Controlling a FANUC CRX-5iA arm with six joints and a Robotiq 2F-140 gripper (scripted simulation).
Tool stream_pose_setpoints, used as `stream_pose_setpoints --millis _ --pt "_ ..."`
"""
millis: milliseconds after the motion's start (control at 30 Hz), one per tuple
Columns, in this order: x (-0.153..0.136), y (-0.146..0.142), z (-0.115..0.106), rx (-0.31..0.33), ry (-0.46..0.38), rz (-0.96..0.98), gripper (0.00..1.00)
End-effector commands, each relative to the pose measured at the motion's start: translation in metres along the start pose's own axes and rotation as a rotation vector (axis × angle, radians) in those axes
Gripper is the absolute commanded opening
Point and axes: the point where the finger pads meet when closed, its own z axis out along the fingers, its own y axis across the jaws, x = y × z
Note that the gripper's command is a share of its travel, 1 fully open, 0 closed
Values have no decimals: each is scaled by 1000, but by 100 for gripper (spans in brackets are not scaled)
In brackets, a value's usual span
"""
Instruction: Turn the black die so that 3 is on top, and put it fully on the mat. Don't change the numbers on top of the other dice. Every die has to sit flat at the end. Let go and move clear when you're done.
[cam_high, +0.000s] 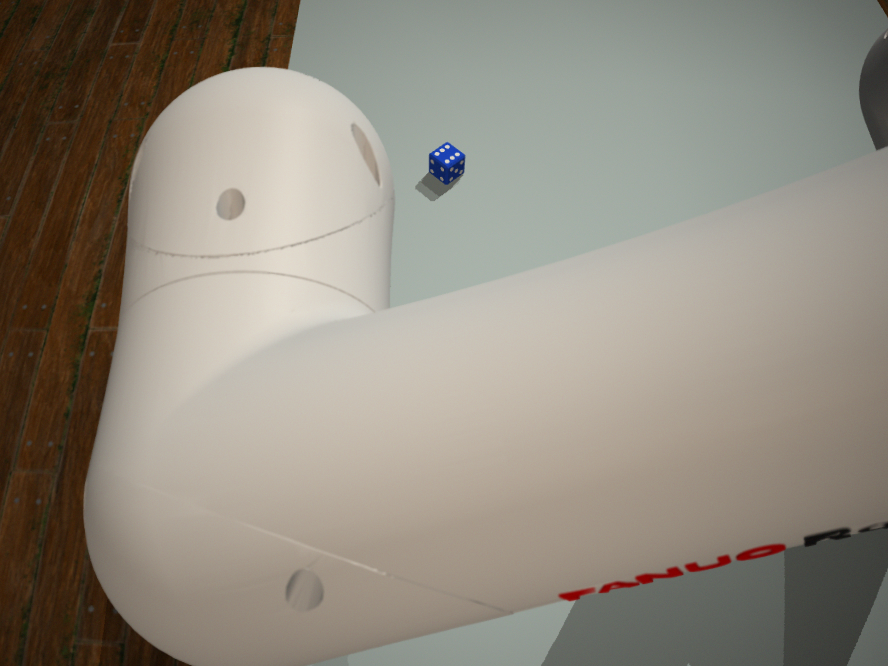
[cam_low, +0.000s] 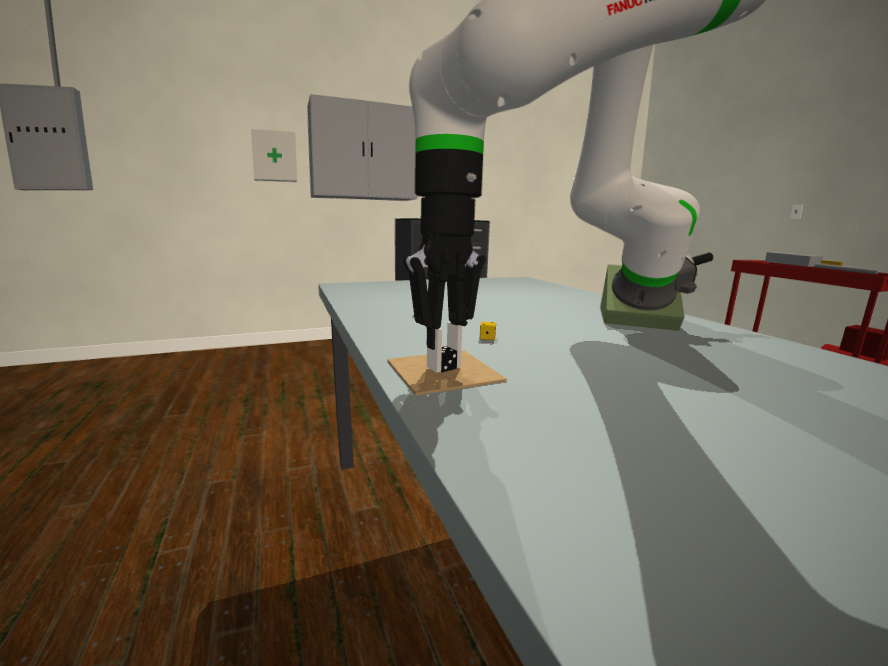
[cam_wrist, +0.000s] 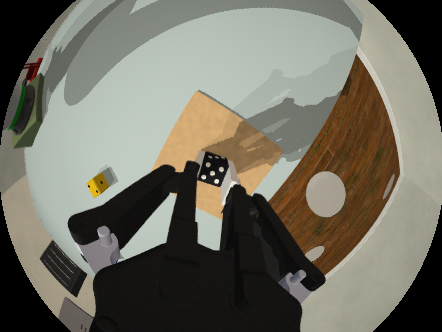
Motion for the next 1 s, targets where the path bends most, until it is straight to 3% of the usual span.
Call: stream_pose_setpoints --millis 0,600,967 --pt "0 0 0 0 0 0 24" --pt "0 0 0 0 0 0 24" --pt "0 0 0 0 0 0 31"
